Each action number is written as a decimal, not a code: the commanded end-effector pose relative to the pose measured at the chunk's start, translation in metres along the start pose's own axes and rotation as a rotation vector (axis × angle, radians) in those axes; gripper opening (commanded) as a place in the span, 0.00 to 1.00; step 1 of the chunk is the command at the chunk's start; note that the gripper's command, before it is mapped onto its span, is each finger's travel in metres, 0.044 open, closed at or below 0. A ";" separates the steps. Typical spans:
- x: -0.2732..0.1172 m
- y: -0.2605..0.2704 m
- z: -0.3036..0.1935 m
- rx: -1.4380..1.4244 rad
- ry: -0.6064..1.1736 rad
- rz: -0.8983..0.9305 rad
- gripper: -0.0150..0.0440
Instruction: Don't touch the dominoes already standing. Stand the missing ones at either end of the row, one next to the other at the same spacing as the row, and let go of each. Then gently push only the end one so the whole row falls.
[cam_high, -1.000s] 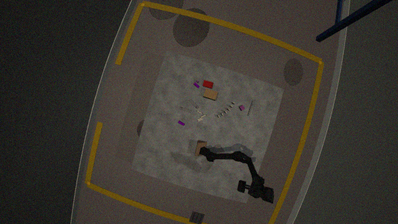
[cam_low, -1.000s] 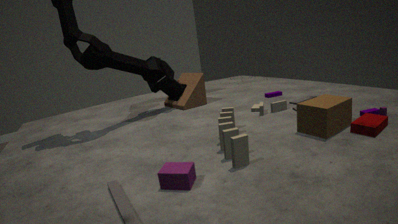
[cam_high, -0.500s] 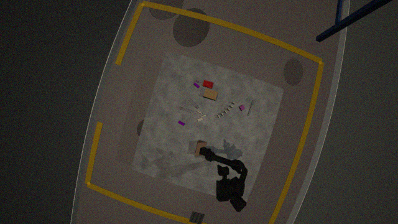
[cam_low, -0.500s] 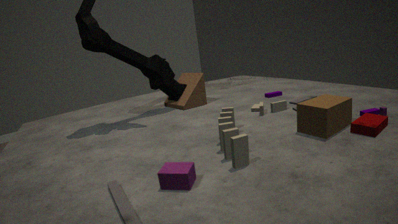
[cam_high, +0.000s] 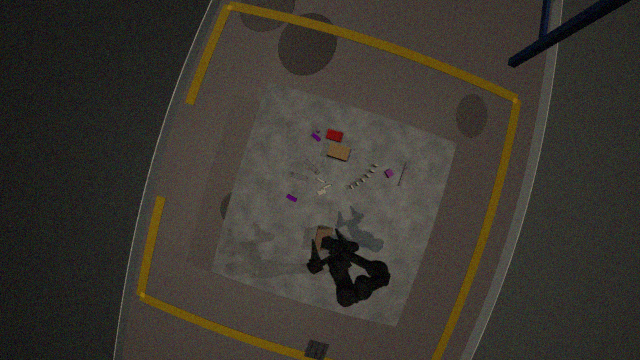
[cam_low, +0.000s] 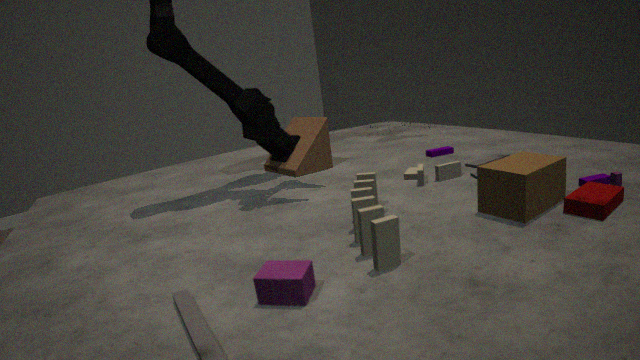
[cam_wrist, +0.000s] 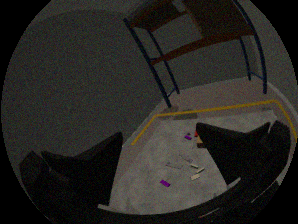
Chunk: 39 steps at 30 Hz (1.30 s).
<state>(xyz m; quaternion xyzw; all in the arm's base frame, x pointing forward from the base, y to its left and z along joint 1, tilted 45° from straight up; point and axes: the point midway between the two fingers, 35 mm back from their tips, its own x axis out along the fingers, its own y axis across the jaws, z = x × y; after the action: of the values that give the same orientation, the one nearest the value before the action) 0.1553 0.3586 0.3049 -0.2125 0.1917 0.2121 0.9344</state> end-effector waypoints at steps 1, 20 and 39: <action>0.055 -0.010 -0.042 -0.265 0.176 -0.084 1.00; 0.186 -0.105 -0.250 -1.277 1.093 0.293 1.00; 0.179 -0.158 -0.355 -1.499 1.388 0.921 1.00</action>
<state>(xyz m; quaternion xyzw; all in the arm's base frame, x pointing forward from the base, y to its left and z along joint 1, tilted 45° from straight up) 0.2858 0.1195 -0.0187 -0.7047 0.5563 0.4293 0.0983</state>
